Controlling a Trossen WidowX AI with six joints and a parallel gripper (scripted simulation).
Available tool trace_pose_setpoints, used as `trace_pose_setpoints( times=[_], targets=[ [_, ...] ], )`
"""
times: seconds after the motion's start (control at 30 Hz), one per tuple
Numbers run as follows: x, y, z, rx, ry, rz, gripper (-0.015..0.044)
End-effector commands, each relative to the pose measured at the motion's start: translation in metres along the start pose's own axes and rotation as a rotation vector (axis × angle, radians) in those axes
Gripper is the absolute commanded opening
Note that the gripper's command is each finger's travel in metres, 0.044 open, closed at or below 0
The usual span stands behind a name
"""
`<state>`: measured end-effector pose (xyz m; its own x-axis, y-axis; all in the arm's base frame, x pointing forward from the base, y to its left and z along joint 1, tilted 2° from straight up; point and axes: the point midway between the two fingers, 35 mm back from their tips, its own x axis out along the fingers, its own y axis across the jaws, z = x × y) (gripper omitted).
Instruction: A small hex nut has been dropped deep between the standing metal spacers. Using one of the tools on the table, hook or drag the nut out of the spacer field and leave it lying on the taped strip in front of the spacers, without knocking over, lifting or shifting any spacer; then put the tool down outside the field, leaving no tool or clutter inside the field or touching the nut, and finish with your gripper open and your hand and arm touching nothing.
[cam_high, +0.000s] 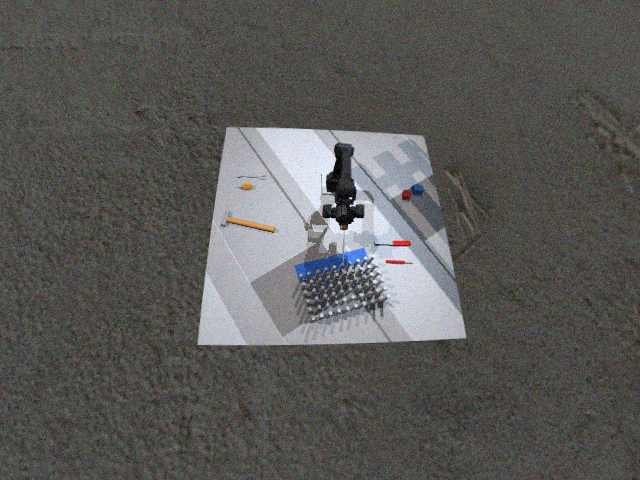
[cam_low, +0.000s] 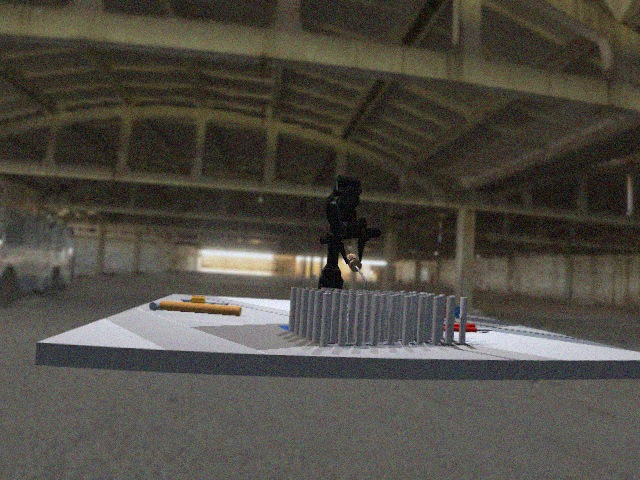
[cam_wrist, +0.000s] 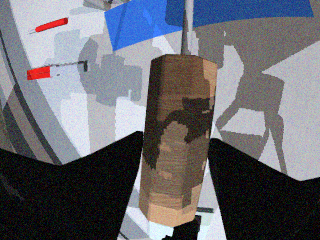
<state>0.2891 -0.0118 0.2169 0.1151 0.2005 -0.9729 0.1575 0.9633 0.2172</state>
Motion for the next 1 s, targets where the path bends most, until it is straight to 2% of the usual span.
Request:
trace_pose_setpoints(
  times=[0.0, 0.7, 0.97],
  targets=[
    [-0.006, -0.016, -0.003, -0.054, -0.017, 0.031, 0.0],
    [-0.027, -0.086, -0.02, -0.301, -0.143, 0.124, 0.0],
    [-0.028, -0.091, -0.022, -0.321, -0.156, 0.126, 0.0]
  ],
)
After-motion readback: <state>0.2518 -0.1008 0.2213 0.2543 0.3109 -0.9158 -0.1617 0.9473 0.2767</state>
